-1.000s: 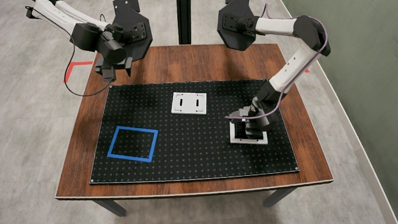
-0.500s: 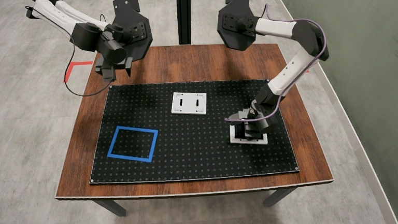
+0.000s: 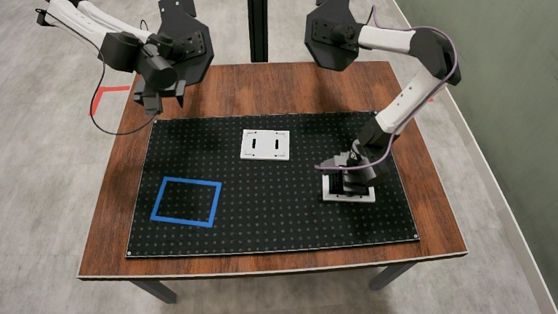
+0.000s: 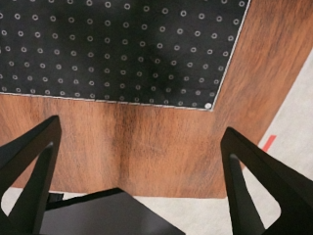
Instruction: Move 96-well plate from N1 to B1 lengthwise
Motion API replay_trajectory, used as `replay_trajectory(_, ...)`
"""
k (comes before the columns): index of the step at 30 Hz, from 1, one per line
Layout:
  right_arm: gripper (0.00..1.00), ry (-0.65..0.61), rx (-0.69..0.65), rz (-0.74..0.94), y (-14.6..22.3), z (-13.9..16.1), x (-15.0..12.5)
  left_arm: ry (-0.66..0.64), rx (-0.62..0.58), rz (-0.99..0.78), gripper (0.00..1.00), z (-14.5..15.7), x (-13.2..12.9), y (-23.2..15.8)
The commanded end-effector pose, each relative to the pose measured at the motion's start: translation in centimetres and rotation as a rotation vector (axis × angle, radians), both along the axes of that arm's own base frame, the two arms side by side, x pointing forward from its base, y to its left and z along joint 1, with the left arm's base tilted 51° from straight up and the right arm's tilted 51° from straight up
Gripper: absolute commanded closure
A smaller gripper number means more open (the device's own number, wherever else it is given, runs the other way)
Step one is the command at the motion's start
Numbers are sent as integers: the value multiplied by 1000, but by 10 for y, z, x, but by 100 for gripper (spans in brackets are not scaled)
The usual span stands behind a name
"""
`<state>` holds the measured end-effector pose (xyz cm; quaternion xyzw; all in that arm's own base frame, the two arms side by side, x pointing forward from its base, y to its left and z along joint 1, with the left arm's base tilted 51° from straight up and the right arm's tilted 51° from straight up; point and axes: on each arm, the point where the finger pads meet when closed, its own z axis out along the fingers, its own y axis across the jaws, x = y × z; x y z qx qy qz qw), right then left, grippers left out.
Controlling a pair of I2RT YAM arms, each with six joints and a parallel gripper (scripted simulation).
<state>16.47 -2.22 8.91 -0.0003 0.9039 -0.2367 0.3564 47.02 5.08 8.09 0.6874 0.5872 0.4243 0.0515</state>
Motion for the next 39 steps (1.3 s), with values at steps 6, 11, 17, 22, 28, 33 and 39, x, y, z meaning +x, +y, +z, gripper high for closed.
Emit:
replay_trajectory(6,0,-16,5,-3,1,8,2,-37,-2,6,0,16,1,7)
replay_trajectory(11,0,-16,5,-3,1,8,2,-34,-2,5,0,14,0,7)
replay_trajectory(17,0,-16,5,-3,1,8,2,-32,-3,4,0,13,-1,7)
replay_trajectory(22,0,-16,5,-3,1,8,2,-28,-2,5,0,13,-1,7)
replay_trajectory(28,0,-16,5,-3,1,8,2,-30,-3,4,0,12,-2,7)
replay_trajectory(33,0,-16,5,-3,1,8,2,-28,-3,4,100,12,-2,7)
replay_trajectory(39,0,-16,5,-3,1,8,2,-31,2,8,100,14,-1,7)
